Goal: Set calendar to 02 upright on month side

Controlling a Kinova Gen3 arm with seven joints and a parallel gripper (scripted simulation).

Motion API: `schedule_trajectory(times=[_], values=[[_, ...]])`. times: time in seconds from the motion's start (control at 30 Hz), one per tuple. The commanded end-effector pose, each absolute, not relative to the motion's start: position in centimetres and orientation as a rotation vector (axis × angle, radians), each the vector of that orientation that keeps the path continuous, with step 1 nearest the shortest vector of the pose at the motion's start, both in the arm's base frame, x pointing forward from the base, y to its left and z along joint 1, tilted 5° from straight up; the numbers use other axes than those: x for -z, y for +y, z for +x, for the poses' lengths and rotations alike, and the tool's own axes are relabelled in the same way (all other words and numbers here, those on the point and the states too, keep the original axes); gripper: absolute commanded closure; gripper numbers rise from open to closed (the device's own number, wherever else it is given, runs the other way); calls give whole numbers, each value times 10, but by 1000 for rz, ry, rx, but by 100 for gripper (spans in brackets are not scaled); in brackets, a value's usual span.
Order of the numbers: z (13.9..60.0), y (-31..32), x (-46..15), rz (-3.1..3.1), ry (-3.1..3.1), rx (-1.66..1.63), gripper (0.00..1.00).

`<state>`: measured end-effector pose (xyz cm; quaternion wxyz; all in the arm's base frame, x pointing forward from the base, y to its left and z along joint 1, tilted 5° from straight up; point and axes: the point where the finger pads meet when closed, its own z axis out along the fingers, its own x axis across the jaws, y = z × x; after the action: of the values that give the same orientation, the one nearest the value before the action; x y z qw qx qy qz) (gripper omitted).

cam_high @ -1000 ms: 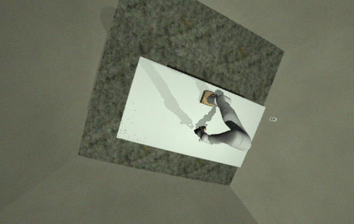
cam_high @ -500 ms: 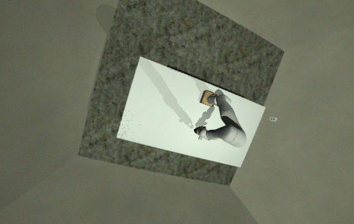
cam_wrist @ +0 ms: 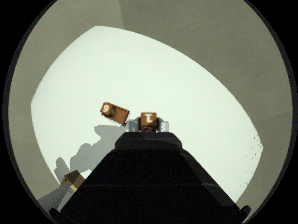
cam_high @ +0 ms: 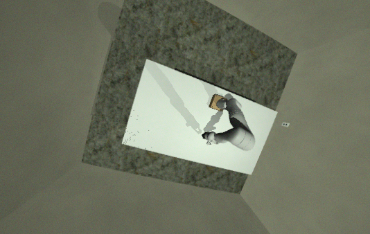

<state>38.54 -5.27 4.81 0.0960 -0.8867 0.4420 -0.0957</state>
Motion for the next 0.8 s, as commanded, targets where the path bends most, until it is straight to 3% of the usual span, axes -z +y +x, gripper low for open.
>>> schedule_trajectory(times=[0.0, 0.77], values=[[385, -55, -49, -2622, 1317, 287, 40], [379, -57, -39, -2605, 1293, 282, 40]])
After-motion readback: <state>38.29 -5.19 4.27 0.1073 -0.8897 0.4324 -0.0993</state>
